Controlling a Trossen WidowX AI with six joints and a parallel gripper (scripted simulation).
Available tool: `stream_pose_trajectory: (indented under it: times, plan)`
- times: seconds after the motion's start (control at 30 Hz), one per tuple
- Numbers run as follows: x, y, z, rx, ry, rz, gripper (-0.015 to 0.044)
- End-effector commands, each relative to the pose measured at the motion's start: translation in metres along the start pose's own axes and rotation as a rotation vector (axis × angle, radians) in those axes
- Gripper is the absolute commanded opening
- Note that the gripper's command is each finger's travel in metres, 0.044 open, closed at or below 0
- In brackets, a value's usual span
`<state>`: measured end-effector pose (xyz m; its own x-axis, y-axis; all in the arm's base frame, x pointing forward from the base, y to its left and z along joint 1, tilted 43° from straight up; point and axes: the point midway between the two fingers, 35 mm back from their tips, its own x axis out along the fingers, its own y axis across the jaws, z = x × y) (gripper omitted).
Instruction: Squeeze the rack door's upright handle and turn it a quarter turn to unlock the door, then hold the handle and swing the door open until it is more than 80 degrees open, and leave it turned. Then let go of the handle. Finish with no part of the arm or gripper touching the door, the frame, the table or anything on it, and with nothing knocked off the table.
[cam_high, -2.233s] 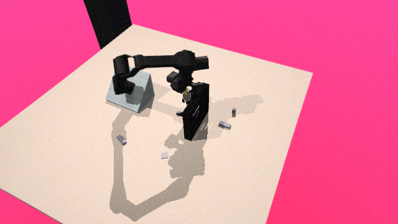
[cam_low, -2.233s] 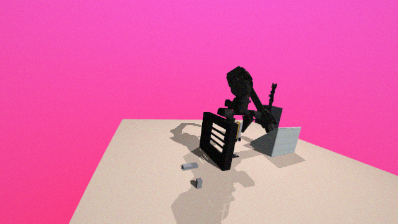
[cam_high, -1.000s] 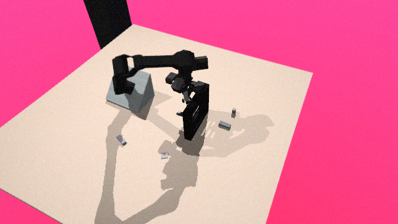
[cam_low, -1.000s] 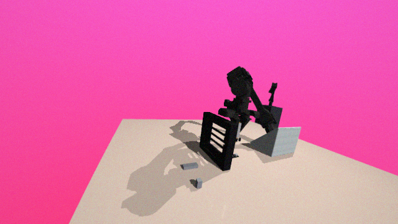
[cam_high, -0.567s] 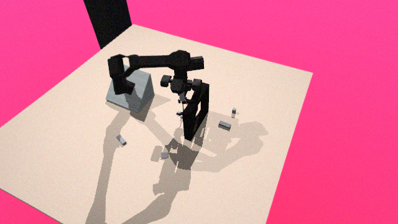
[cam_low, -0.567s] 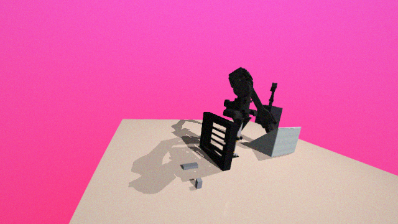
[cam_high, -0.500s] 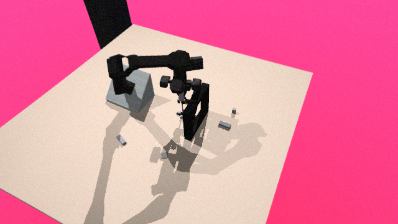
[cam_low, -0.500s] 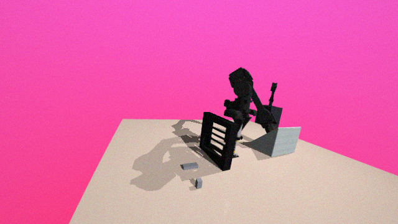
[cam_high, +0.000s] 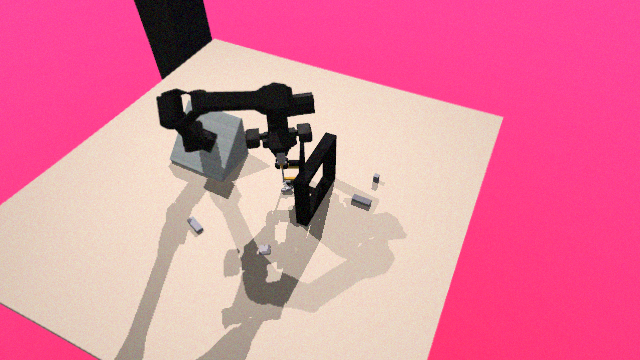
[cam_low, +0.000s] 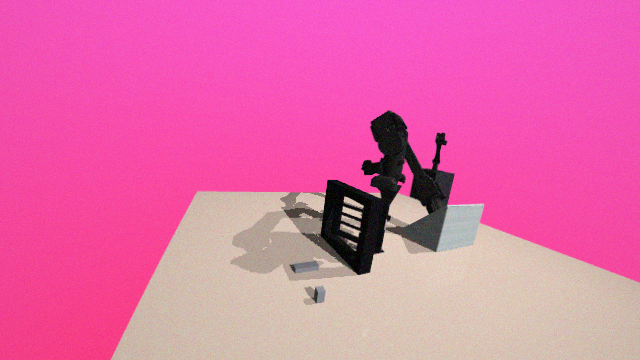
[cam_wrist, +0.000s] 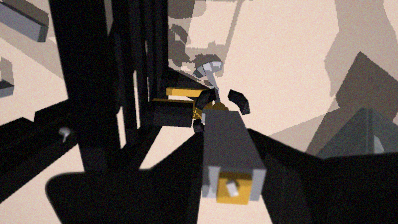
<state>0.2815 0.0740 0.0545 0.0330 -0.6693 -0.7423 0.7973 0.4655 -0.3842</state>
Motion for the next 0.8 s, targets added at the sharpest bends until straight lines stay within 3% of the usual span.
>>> stream_pose_trajectory:
  times: [0.0, 0.77]
  plan:
    - [0.001, -0.01, 0.003, -0.098, -0.008, 0.001, 0.0019]
    - [0.001, -0.056, 0.029, -0.491, -0.009, -0.004, 0.0019]
